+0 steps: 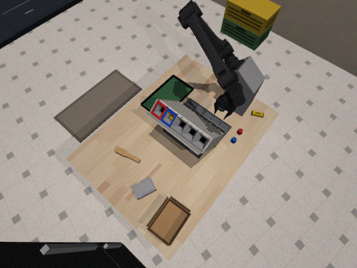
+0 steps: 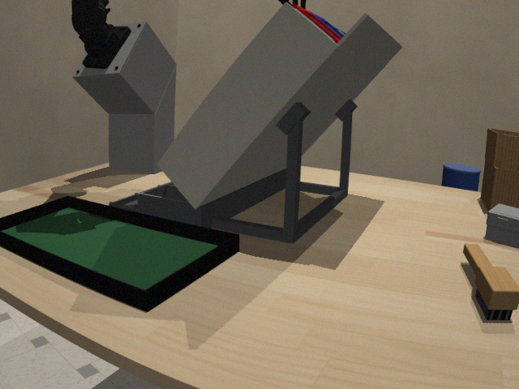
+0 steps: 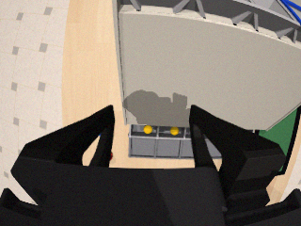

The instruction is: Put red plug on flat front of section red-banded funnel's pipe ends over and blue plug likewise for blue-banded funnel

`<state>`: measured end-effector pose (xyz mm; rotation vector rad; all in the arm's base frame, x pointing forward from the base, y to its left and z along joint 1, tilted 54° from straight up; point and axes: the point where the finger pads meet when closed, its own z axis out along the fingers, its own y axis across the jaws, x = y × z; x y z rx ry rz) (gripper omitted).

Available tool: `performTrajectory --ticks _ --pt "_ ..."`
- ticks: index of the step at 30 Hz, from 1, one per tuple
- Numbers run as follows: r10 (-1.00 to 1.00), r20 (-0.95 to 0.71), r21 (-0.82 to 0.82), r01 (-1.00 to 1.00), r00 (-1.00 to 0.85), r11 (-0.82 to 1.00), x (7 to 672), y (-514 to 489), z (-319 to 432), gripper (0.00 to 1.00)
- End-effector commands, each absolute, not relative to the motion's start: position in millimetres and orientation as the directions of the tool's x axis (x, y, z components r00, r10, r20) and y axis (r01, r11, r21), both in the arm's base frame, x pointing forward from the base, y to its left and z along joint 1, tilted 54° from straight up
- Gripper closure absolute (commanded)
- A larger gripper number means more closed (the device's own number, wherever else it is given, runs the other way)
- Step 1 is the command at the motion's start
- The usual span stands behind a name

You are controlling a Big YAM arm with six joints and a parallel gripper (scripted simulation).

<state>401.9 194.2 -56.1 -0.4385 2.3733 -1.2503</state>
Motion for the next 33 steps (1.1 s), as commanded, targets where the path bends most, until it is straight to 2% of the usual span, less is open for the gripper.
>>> performTrajectory --ticks 1,16,33 --pt "-0.422 -0.297 -0.807 -0.011 -0.857 0.590 403.3 206.7 -45.0 0.41" --pt "-0.432 -0.310 -0.802 -0.011 -0.847 0.597 389.4 206.1 -45.9 0.41" --pt "-0.215 -0.139 -0.806 -0.016 -0.967 0.591 313.1 74.8 -16.0 0.41"
